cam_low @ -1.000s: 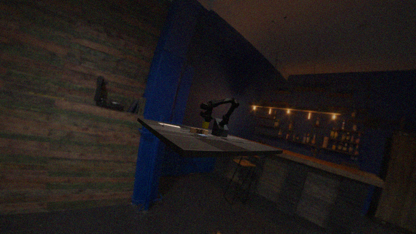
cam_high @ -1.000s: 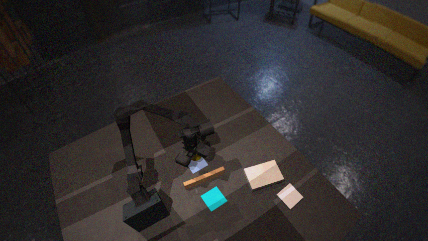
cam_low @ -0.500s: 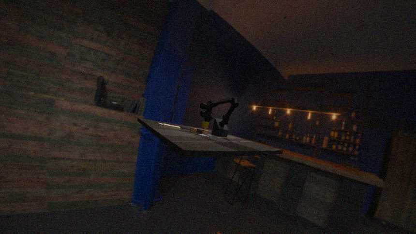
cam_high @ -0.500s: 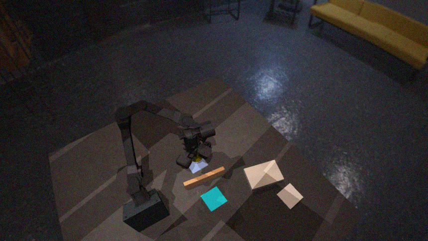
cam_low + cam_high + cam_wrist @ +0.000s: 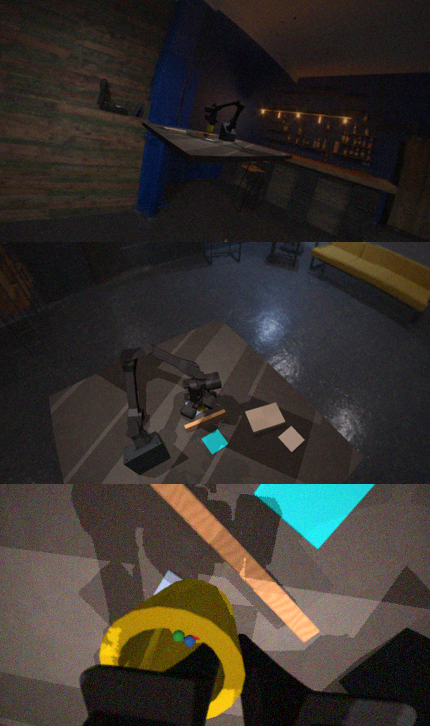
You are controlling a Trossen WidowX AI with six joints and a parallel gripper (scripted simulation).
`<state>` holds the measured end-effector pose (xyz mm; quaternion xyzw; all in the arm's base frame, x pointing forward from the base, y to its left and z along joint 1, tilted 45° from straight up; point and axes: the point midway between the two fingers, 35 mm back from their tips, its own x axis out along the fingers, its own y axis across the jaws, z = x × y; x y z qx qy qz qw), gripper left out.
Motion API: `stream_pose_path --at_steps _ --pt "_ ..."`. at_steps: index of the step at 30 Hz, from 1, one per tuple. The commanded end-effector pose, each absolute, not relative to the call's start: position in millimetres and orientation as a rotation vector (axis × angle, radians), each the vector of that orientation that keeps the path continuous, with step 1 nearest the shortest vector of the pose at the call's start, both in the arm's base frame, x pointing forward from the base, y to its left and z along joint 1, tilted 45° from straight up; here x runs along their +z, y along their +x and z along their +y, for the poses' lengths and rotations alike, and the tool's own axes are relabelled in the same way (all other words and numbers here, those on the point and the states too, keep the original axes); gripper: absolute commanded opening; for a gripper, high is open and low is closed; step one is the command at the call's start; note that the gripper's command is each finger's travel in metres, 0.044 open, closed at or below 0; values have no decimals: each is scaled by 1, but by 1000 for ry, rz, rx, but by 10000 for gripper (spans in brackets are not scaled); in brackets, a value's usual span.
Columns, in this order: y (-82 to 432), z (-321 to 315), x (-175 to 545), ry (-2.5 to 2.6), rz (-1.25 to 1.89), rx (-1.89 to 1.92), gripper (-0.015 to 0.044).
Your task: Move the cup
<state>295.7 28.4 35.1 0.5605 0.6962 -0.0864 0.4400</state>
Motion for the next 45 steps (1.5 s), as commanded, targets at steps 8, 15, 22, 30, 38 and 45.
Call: stream_pose_path --at_steps 8,15,22,30,38,45 --pt "291 6 13 1388 1732 -217 0" --pt "289 -9 0 1387 1732 -218 0" --pt "286 -22 -13 1386 1731 -219 0" --pt "283 -37 -27 1385 1731 -219 0" --pt "280 -52 -41 1384 1730 -220 0" --pt "277 -65 -53 1384 1730 -221 0"
